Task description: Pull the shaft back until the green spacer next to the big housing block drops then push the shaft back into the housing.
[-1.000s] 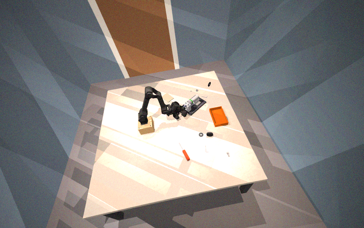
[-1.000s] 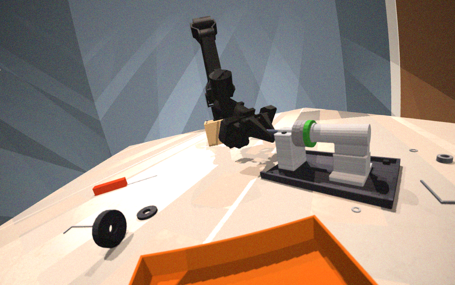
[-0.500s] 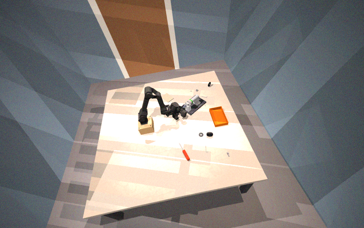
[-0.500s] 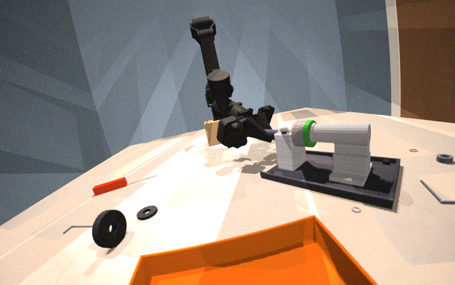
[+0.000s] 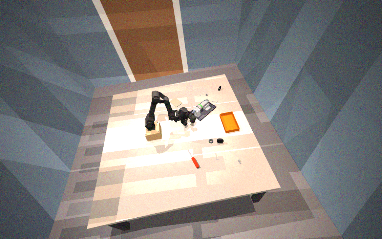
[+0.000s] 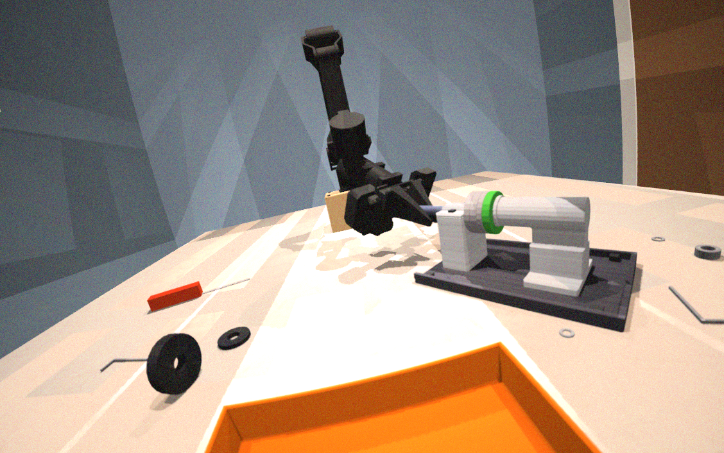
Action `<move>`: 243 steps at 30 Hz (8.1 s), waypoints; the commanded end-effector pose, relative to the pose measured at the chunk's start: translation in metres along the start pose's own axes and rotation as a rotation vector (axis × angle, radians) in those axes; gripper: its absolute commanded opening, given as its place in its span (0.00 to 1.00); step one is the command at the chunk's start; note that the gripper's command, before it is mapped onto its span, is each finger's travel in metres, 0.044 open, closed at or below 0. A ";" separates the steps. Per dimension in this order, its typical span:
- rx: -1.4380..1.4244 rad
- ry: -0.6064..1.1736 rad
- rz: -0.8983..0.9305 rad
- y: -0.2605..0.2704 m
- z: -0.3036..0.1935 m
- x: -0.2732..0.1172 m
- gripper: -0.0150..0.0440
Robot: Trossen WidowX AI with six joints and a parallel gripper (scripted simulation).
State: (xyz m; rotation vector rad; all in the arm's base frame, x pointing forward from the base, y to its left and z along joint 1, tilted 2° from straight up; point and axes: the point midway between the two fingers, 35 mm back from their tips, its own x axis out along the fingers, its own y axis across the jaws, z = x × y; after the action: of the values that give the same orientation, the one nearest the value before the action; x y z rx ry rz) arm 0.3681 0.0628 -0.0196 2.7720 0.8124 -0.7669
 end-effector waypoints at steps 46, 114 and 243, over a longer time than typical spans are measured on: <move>-0.002 0.000 -0.001 0.000 0.003 -0.005 0.25; -0.002 -0.001 -0.001 0.000 0.006 -0.010 0.25; -0.002 -0.002 -0.001 0.000 0.013 -0.021 0.25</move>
State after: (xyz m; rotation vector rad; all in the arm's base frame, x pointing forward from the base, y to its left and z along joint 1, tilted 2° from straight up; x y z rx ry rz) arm 0.3484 0.0500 -0.0199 2.7714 0.8117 -0.7711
